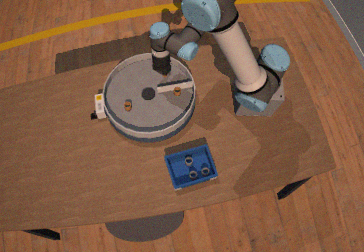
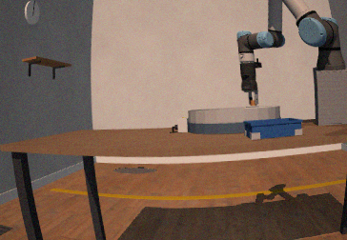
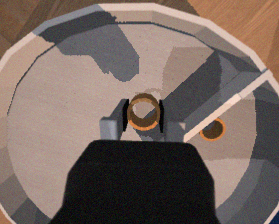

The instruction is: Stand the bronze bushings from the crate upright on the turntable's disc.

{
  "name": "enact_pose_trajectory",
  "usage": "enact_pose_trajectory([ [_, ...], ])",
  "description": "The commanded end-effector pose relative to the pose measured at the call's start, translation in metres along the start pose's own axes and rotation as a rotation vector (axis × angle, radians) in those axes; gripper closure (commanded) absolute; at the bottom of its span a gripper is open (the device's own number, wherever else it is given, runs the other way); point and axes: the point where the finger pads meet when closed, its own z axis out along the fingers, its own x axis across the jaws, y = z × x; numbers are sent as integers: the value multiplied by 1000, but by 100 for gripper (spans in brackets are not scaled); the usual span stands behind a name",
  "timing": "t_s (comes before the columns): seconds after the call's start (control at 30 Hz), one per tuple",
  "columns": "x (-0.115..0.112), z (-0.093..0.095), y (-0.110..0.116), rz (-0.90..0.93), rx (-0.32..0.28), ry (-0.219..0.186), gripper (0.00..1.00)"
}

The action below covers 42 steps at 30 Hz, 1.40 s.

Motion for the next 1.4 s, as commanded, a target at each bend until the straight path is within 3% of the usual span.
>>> enact_pose_trajectory([
  [0.0,-2,0,1,-2,0,-4,100],
  [0.93,-2,4,1,-2,0,-3,100],
  [1.37,-3,24,2,-3,0,-4,100],
])
